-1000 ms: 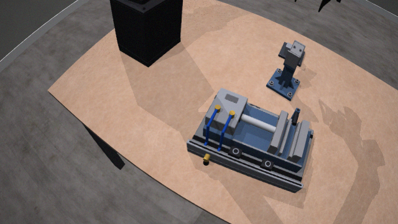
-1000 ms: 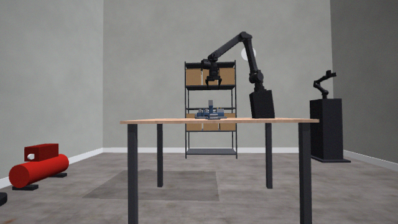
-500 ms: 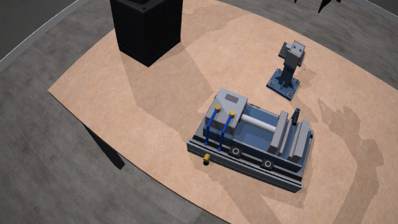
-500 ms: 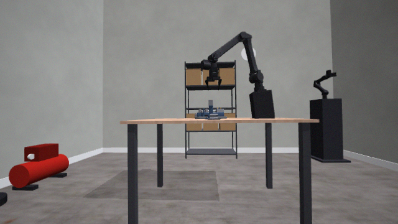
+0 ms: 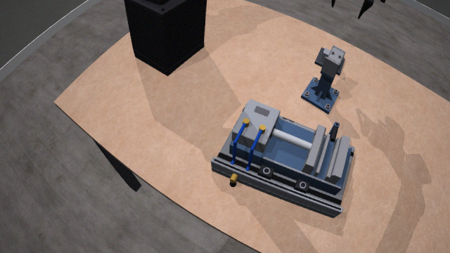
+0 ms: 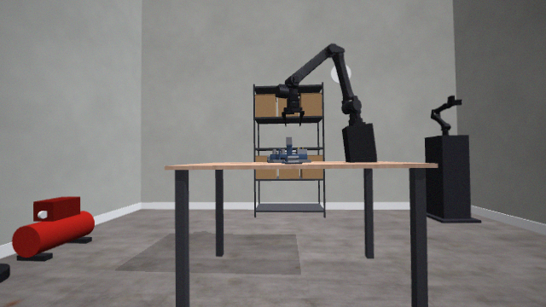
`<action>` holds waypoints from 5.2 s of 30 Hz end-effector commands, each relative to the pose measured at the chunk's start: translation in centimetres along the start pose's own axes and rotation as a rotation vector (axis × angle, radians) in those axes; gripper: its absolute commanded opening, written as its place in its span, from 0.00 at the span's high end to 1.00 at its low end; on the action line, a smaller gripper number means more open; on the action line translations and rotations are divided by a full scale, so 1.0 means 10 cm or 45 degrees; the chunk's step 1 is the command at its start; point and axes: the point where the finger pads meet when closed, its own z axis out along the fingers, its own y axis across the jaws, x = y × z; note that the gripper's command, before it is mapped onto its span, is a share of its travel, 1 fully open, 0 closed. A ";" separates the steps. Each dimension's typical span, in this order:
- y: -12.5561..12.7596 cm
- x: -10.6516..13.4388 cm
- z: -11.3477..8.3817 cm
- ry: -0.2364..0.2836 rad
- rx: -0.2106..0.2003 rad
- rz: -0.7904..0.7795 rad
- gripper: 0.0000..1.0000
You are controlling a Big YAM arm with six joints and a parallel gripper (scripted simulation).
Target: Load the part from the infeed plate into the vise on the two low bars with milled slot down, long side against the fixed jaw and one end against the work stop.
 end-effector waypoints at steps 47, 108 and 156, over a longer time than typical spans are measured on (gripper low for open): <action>-0.05 0.03 1.01 -0.004 0.000 -0.001 0.19; -0.21 -0.05 1.82 -0.025 0.040 0.002 0.19; -0.17 -0.03 1.88 -0.018 0.028 0.002 0.19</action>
